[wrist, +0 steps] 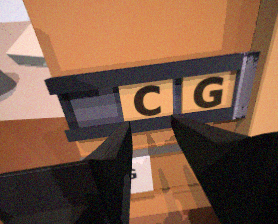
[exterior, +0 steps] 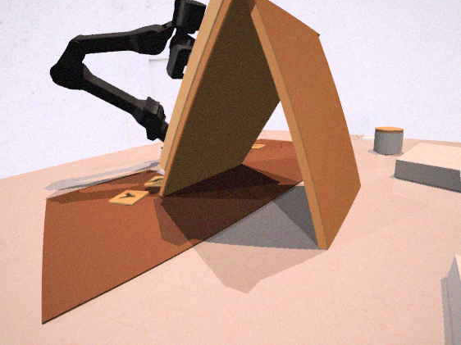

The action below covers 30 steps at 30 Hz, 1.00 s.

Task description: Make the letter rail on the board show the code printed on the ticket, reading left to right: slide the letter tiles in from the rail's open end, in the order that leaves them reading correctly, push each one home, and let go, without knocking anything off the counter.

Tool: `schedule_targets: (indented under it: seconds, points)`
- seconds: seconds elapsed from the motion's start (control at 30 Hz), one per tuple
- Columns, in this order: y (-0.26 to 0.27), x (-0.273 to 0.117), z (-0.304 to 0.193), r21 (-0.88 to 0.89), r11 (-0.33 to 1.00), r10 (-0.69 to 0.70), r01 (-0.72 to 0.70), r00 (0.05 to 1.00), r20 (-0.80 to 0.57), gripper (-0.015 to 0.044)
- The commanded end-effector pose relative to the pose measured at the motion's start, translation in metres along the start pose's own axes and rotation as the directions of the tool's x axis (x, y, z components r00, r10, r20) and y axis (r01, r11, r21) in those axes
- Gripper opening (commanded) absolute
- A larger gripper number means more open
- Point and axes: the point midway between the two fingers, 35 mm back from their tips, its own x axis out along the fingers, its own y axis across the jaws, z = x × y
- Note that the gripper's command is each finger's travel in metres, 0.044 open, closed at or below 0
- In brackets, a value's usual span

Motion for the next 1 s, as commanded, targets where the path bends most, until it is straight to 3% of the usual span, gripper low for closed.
schedule_targets:
  seconds: [0.0,0.1,0.43,0.7,0.97]
  points:
    - [0.0,0.0,0.0,0.0,1.0,0.0,0.0,1.0,0.0,0.0059]
    - [0.0,0.0,0.0,0.0,1.0,0.0,0.0,1.0,0.0,0.0]
    - [0.002,0.001,0.002,-0.001,1.0,0.008,-0.008,1.0,-0.02,0.0]
    - [0.02,0.014,0.02,0.009,0.998,0.063,-0.063,0.957,-0.284,0.0]
    - [0.03,0.02,0.025,0.019,1.0,0.031,-0.025,0.827,-0.561,0.0]
